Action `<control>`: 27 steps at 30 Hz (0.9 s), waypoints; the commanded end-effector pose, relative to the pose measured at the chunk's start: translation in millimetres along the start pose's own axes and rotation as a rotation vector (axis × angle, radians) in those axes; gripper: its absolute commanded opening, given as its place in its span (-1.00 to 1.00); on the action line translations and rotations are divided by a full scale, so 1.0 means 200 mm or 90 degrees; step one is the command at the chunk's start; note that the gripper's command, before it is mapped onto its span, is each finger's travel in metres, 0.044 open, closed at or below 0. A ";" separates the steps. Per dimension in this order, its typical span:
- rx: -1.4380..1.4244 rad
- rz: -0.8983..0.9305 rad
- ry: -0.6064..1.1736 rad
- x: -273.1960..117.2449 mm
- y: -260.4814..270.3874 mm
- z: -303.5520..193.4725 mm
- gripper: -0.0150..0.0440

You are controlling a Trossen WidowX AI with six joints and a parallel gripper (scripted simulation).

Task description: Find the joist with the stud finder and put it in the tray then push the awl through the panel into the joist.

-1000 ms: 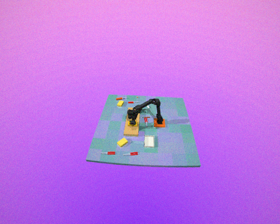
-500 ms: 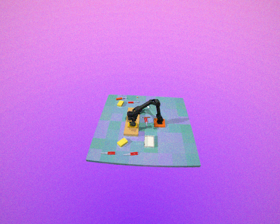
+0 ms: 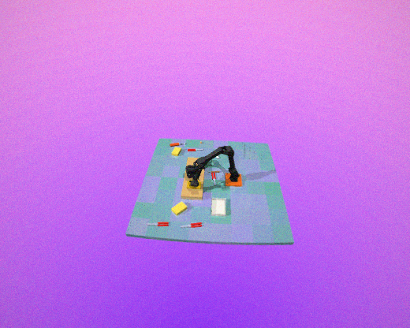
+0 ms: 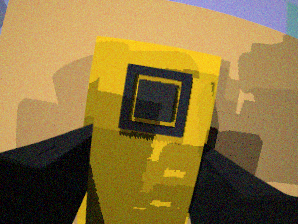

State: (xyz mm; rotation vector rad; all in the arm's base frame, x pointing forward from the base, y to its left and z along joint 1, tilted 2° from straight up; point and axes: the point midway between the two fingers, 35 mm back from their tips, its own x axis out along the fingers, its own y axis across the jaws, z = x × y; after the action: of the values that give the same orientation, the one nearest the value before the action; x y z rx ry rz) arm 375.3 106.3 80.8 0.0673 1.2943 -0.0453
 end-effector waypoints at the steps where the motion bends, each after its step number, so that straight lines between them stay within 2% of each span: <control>1: 0.000 0.002 0.002 0.00 0.05 0.00 -0.49; 27: 0.001 0.004 0.002 0.00 0.26 0.00 -0.49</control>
State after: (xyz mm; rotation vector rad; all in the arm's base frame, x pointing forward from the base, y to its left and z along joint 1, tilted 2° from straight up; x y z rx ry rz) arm 378.5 149.6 82.3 0.0707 1.2944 -0.0427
